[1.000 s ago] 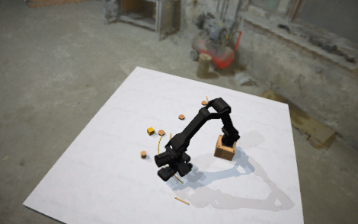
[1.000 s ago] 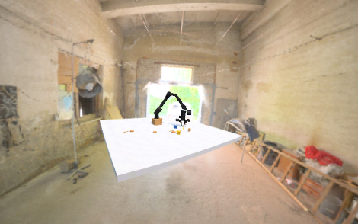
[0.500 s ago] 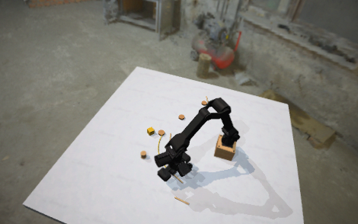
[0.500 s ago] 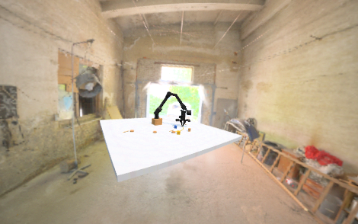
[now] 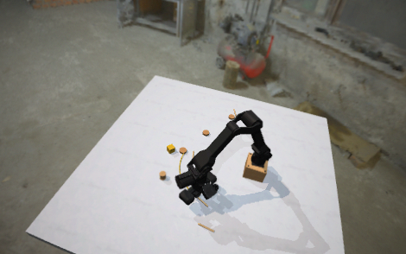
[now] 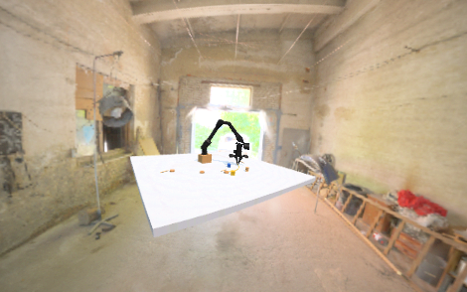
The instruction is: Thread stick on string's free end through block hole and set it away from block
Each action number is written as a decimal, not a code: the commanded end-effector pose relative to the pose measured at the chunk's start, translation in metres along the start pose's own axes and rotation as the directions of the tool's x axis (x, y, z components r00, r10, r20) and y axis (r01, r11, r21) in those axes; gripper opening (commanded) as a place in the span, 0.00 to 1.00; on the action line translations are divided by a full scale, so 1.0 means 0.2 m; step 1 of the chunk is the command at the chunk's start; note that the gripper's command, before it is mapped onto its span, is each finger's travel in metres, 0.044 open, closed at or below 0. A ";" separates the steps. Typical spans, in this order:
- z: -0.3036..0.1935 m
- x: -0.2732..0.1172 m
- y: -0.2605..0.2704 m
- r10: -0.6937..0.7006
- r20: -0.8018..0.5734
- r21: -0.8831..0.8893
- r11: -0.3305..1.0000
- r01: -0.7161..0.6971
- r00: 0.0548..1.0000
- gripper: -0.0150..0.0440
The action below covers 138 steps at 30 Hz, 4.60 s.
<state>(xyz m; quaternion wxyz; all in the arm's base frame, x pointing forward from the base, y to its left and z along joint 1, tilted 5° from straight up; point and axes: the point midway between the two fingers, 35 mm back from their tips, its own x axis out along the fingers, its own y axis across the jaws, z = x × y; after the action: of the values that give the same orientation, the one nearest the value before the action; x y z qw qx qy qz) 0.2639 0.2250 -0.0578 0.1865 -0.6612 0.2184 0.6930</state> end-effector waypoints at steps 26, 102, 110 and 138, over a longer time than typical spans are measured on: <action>0.00 -0.20 -0.01 -0.011 -0.003 0.000 1.000 0.011 1.000 0.25; -0.26 -0.26 -0.06 -0.011 -0.005 0.884 -0.467 0.000 1.000 0.25; -0.30 -0.26 -0.06 -0.011 -0.006 0.710 -0.704 -0.004 1.000 0.25; -0.44 -0.26 -0.07 -0.014 -0.008 -0.244 -0.970 -0.016 1.000 0.25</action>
<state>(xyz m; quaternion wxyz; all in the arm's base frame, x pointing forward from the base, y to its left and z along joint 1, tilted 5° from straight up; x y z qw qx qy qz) 0.3448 0.1929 -0.0065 -0.6499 -0.2424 -0.6706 0.2629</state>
